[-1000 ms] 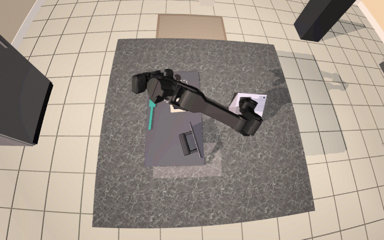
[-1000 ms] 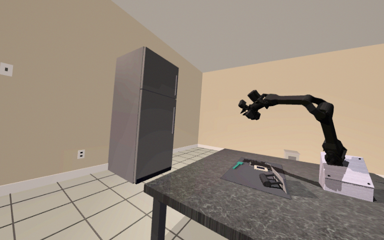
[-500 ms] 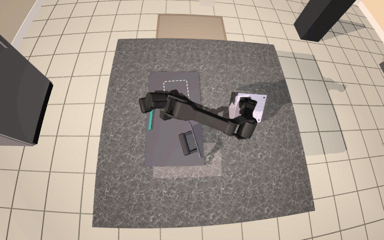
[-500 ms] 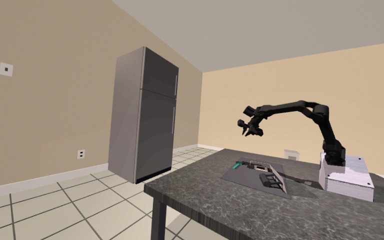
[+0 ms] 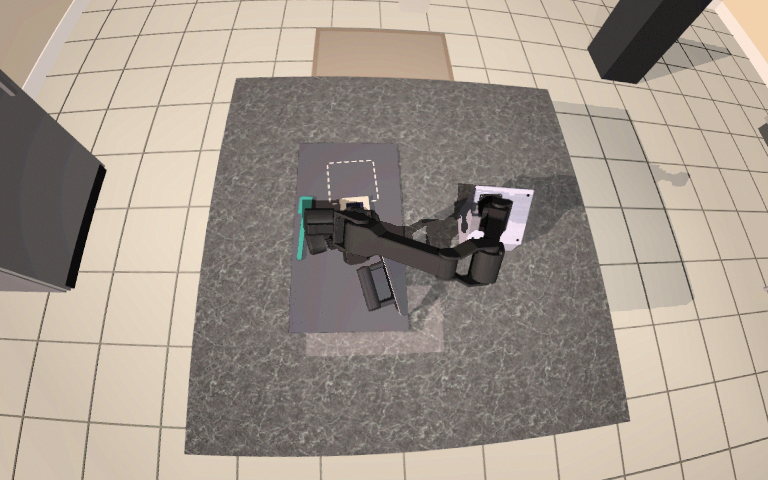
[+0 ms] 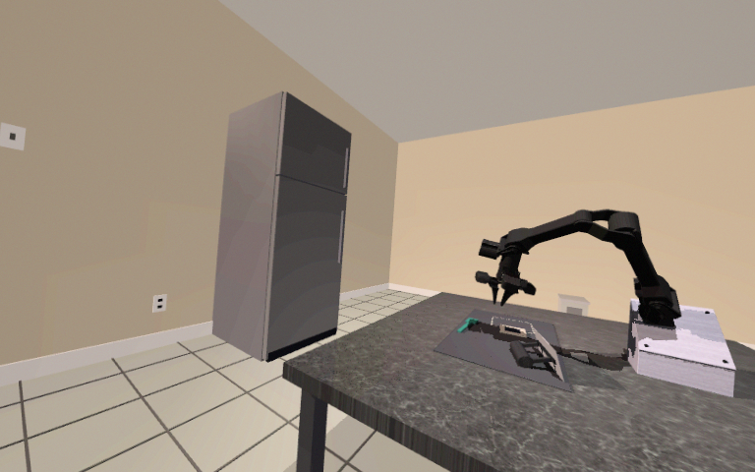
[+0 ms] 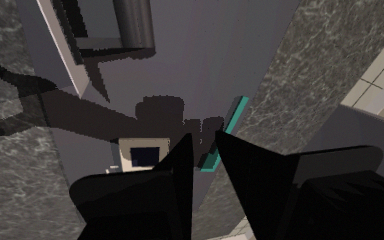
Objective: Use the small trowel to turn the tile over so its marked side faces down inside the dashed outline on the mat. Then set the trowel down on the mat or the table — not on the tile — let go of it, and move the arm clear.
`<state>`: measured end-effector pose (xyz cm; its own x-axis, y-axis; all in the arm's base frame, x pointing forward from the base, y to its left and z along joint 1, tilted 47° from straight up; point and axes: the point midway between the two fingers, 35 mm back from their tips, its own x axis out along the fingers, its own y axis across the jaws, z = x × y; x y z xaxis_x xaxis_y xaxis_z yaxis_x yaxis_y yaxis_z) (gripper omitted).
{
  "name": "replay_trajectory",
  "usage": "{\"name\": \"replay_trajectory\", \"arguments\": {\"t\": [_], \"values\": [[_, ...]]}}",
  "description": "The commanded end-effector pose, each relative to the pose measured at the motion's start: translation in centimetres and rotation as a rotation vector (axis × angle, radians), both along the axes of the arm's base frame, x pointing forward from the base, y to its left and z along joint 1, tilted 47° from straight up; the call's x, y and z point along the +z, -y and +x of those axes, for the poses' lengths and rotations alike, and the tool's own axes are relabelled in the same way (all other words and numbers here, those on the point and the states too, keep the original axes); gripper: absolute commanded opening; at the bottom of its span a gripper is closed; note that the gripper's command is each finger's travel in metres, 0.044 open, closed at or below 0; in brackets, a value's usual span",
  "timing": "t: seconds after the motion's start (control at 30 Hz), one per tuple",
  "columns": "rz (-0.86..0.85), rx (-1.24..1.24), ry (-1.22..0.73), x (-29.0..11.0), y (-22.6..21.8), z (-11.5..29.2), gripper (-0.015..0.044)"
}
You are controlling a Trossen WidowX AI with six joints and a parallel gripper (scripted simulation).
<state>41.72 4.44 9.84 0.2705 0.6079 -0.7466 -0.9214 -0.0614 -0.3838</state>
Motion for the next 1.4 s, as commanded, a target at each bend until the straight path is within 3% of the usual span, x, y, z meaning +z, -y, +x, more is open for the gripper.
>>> {"name": "replay_trajectory", "arguments": {"t": [0.0, 0.13, 1.37], "values": [[0.092, 0.072, -0.111, -1.4, -3.4, -2.7, 0.0100], [0.140, 0.109, -0.165, -1.8, -5.0, -4.1, 0.0100], [0.141, 0.109, -0.167, -4.1, -6.0, -7.8, 0.0100]]}}
